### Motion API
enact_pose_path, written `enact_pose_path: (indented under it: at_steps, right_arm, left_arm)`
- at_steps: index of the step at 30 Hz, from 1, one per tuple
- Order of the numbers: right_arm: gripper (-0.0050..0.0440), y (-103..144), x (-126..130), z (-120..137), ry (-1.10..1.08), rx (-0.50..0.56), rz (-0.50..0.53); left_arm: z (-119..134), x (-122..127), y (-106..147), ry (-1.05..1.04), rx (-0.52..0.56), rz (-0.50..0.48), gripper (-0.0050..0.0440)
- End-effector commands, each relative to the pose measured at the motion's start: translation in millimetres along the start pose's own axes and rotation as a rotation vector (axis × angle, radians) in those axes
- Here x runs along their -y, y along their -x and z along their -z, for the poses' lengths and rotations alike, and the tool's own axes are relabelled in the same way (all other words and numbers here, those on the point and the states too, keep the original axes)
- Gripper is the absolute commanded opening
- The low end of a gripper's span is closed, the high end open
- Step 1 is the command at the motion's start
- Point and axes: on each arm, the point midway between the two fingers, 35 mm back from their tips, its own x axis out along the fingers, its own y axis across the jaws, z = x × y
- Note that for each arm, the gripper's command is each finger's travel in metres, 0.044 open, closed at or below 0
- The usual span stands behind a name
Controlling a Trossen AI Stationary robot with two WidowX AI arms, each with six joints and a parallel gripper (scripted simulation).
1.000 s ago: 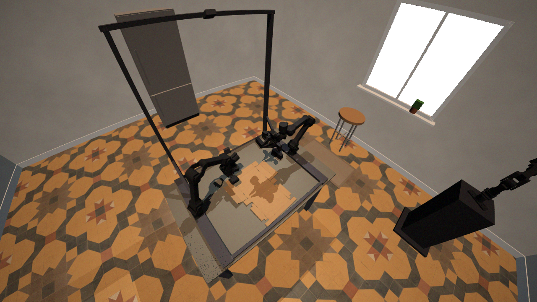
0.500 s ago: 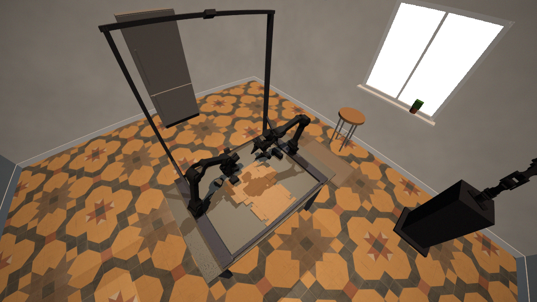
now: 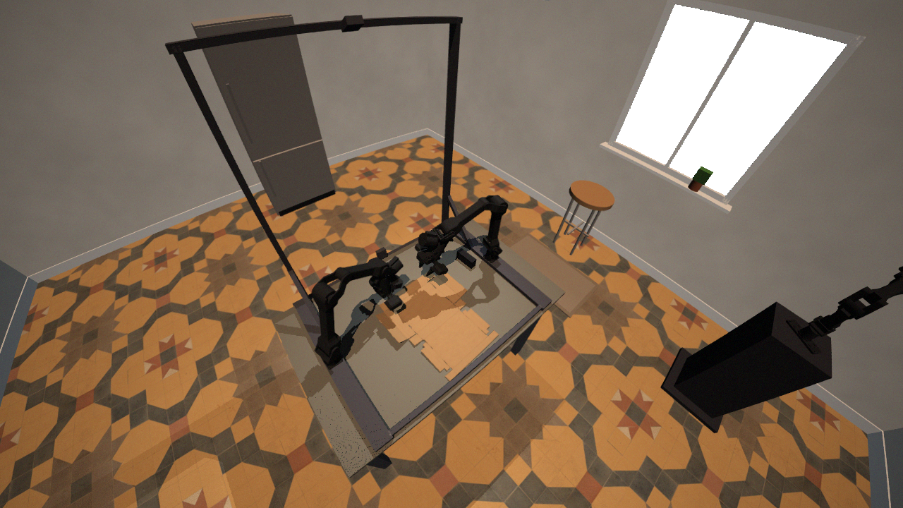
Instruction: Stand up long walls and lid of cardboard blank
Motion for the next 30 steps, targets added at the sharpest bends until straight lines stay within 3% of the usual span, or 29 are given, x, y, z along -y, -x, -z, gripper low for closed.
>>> enact_pose_path:
  at_steps: [1, 10, 18, 23, 30]
  right_arm:
    - [0.0265, 6.1, -1.1, -2.5, -0.002, 0.017, -0.007]
    - [0.0265, 6.1, -1.1, -2.5, -0.002, 0.017, -0.007]
    - [0.0265, 6.1, -1.1, -2.5, -0.002, 0.017, -0.007]
    - [0.0265, -18.4, 1.9, -3.1, -0.001, 0.012, -0.090]
    - [0.0265, -18.7, 2.0, -3.1, -0.001, 0.012, -0.091]
  left_arm:
    - [11.2, 12.4, -23.3, 0.005, -0.179, -0.026, 0.0265]
    - [51.9, 21.6, -47.2, 0.003, -0.464, -0.097, 0.0265]
    - [53.0, 21.9, -47.9, 0.002, -0.471, -0.100, 0.0265]
    - [64.2, 16.4, -69.1, 0.022, -0.465, -0.017, 0.0265]
    - [64.4, 16.3, -69.4, 0.022, -0.465, -0.016, 0.0265]
